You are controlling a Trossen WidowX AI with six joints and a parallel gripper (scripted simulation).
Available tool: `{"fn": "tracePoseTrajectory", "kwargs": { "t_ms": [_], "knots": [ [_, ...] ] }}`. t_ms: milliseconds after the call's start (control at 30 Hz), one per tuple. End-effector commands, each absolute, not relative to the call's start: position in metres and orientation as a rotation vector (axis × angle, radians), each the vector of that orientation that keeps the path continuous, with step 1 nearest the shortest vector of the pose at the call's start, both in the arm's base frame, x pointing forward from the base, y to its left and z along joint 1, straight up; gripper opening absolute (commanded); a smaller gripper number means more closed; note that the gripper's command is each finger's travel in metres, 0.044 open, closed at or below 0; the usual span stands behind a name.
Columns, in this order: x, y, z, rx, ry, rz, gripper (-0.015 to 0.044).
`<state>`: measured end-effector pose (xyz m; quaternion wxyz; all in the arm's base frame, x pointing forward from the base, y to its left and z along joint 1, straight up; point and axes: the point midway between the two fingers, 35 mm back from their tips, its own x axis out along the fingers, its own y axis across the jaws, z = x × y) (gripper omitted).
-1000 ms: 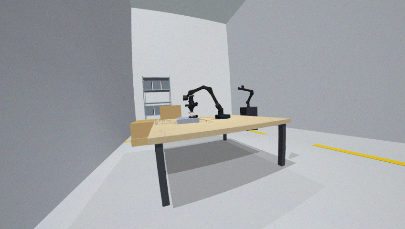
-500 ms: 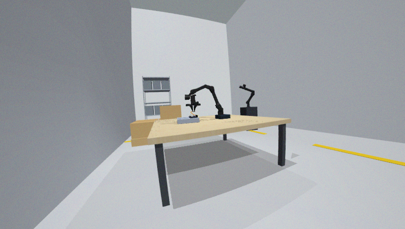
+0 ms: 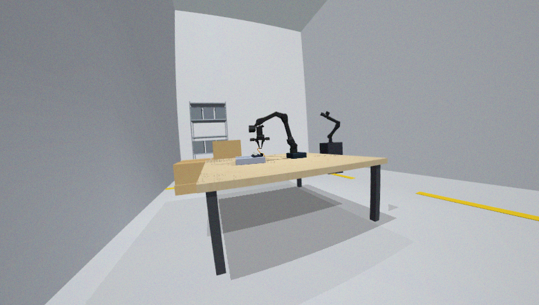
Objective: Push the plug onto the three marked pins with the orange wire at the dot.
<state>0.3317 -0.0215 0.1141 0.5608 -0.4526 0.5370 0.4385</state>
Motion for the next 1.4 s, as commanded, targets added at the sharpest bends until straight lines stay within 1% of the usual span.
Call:
{"fn": "tracePoseTrajectory", "kwargs": {
  "t_ms": [0, 600, 1200, 1367],
  "knots": [
    [0.324, -0.017, 0.113, -0.968, 1.319, 0.936, 0.0],
    [0.291, 0.0, 0.109, -0.521, 1.475, 0.509, 0.0],
    [0.257, 0.014, 0.102, -0.068, 1.539, 0.073, 0.0],
    [0.256, 0.015, 0.093, -0.043, 1.54, 0.05, 0.0]
  ]
}}
